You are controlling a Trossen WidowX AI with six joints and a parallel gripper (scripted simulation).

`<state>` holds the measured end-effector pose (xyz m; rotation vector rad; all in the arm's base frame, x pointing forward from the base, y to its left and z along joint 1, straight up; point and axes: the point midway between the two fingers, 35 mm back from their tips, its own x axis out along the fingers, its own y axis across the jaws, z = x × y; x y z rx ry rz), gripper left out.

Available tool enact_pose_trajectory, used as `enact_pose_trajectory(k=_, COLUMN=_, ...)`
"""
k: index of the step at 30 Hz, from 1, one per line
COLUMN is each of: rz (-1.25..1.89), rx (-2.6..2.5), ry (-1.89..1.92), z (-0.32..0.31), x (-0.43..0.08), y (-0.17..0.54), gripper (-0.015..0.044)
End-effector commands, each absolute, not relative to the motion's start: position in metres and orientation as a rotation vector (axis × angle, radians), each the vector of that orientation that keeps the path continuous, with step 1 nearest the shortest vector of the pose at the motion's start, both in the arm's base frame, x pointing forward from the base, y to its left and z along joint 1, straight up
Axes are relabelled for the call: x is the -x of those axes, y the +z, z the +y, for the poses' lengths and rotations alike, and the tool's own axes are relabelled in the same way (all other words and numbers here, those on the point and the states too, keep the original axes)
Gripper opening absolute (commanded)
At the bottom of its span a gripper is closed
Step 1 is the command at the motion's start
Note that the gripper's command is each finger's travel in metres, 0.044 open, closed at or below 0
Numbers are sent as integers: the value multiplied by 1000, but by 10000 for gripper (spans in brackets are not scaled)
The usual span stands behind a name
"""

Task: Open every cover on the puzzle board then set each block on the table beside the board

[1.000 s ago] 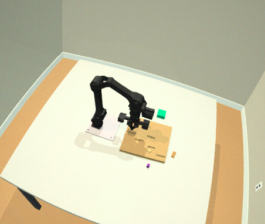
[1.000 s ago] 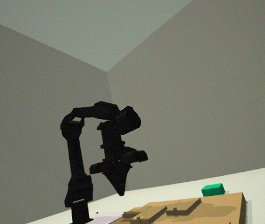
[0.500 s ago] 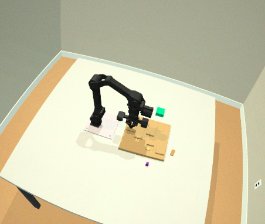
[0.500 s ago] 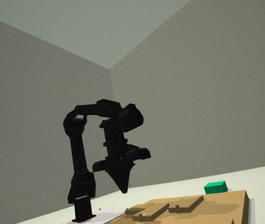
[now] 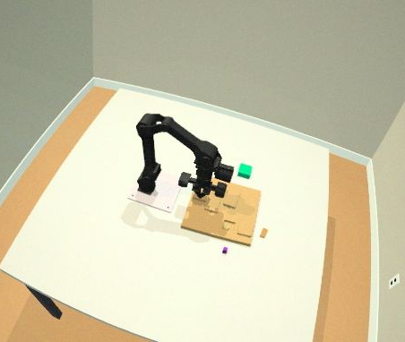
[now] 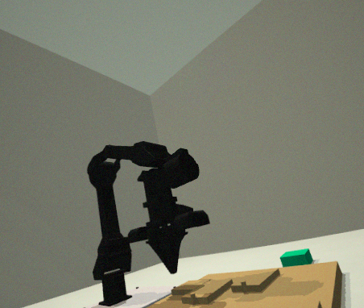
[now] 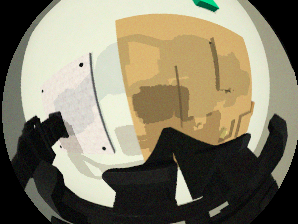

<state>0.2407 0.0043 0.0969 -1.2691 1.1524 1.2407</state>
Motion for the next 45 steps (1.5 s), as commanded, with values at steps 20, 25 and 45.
enact_pose_trajectory(k=20, rz=1158, rx=1271, ry=1251, z=4, x=-239, y=71, gripper=0)
enact_pose_trajectory(k=25, rz=1158, rx=1271, ry=1251, z=4, x=-239, y=66, gripper=0)
enact_pose_trajectory(k=45, rz=1158, rx=1271, ry=1251, z=7, x=-238, y=53, gripper=0)
